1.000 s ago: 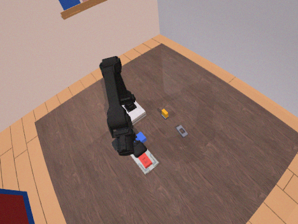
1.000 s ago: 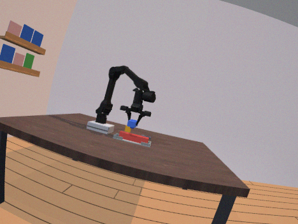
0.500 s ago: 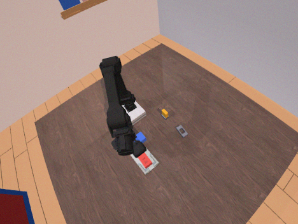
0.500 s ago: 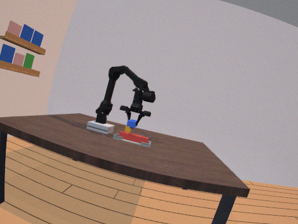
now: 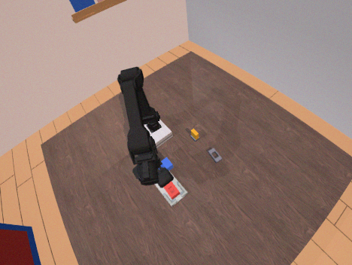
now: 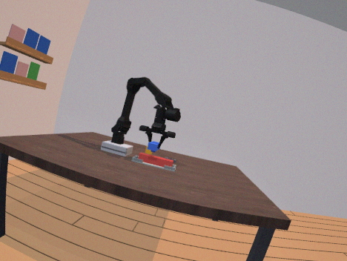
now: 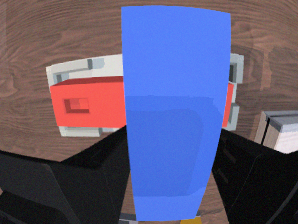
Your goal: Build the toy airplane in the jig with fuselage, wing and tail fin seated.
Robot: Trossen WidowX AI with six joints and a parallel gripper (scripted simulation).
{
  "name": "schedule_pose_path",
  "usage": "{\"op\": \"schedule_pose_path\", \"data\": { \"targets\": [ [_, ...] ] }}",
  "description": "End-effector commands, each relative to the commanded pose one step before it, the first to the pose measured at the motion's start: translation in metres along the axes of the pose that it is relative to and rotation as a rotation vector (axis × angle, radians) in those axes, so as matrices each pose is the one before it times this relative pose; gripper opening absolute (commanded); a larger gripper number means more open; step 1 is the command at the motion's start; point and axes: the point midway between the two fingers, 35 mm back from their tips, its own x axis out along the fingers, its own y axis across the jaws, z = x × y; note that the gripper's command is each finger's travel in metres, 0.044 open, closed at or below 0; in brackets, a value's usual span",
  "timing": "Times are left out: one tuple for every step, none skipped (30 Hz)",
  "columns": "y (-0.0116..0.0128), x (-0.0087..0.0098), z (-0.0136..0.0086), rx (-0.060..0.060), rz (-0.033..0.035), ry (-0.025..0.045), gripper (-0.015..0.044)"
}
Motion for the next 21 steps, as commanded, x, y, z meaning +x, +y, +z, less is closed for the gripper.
{"op": "schedule_pose_path", "data": {
  "targets": [
    [-0.00106, 0.00842, 0.00031, 0.0052, -0.00720, -0.00064, 0.0195],
    [-0.00001, 0.00161, 0.00003, 0.0000, -0.00001, 0.00000, 0.0195],
    [-0.00002, 0.00161, 0.00002, 0.0000, -0.00001, 0.00000, 0.0195],
    [-0.00003, 0.00161, 0.00002, 0.0000, -0.00001, 0.00000, 0.0195],
    [-0.00004, 0.00161, 0.00001, 0.0000, -0.00001, 0.00000, 0.0195],
    [-0.00005, 0.00160, 0.00001, 0.0000, -0.00001, 0.00000, 0.0195],
    [-0.00006, 0.00160, 0.00000, 0.0000, -0.00001, 0.00000, 0.0195],
    [-0.00006, 0.00159, -0.00001, 0.0000, -0.00001, 0.00000, 0.0195],
    [-0.00006, 0.00159, -0.00001, 0.0000, -0.00001, 0.00000, 0.0195],
    [-0.00007, 0.00159, -0.00002, 0.0000, -0.00001, 0.00000, 0.0195],
    [-0.00008, 0.00159, -0.00002, 0.0000, -0.00002, 0.00001, 0.0195],
    [-0.00009, 0.00158, -0.00003, 0.0000, -0.00002, 0.00001, 0.0195],
    [-0.00008, 0.00125, -0.00002, 0.0000, -0.00001, 0.00000, 0.0195],
    [-0.00005, 0.00075, -0.00002, 0.0000, -0.00001, 0.00000, 0.0195],
    [-0.00002, 0.00025, -0.00001, 0.0000, 0.00000, 0.00000, 0.0195],
    [0.00000, 0.00000, 0.00000, 0.0000, 0.00000, 0.00000, 0.0195],
    [0.00000, 0.00000, 0.00000, 0.0000, 0.00000, 0.00000, 0.0195],
    [0.00005, -0.00008, 0.00005, 0.0000, 0.00001, 0.00000, 0.0195],
    [0.00005, -0.00008, 0.00005, 0.0000, 0.00001, 0.00000, 0.0195],
    [0.00056, -0.00174, -0.00043, -0.0036, 0.00301, 0.00266, 0.0188],
    [0.00000, 0.00000, 0.00000, 0.0000, 0.00000, 0.00000, 0.0181]
  ]
}}
